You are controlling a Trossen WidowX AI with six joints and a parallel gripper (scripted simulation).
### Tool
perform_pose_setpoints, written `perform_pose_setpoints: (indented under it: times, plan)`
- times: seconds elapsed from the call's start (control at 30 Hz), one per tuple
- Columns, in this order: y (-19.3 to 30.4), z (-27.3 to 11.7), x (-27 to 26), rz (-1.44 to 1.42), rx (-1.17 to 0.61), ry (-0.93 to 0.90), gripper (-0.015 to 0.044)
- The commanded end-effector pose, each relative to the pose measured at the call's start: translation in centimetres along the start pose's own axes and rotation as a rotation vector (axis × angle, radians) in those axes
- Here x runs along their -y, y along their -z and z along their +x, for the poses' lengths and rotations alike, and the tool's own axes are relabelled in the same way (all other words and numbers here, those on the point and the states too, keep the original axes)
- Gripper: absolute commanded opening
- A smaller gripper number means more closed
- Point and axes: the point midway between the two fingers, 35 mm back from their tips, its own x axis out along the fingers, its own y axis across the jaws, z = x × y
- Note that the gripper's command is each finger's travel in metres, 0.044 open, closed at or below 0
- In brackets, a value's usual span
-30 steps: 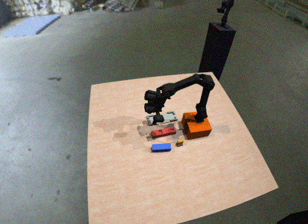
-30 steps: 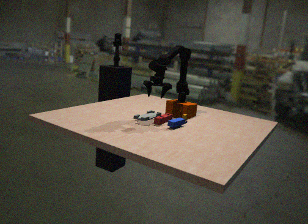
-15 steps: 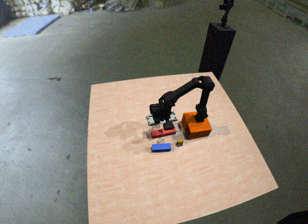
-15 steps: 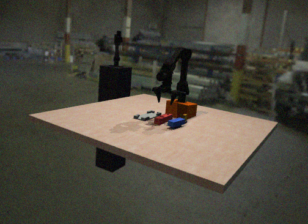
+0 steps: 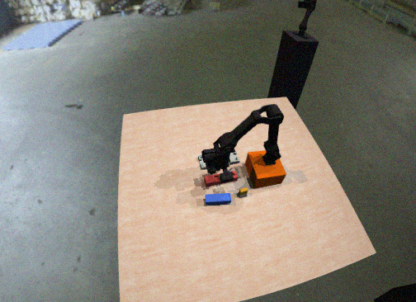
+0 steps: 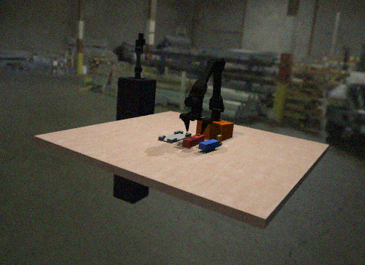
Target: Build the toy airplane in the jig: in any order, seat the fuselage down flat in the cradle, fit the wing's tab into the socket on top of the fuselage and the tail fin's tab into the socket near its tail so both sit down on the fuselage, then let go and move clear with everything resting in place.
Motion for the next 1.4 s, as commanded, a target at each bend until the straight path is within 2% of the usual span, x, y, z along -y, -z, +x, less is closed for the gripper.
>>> perform_pose_setpoints:
  times: [0.0, 1.17, 1.37]
  plan:
    - [0.5, 1.0, 0.1, 0.005, -0.020, 0.003, 0.0440]
    - [0.6, 5.8, 0.1, 0.005, -0.020, 0.003, 0.0440]
    - [0.6, 5.8, 0.1, 0.005, -0.020, 0.003, 0.0282]
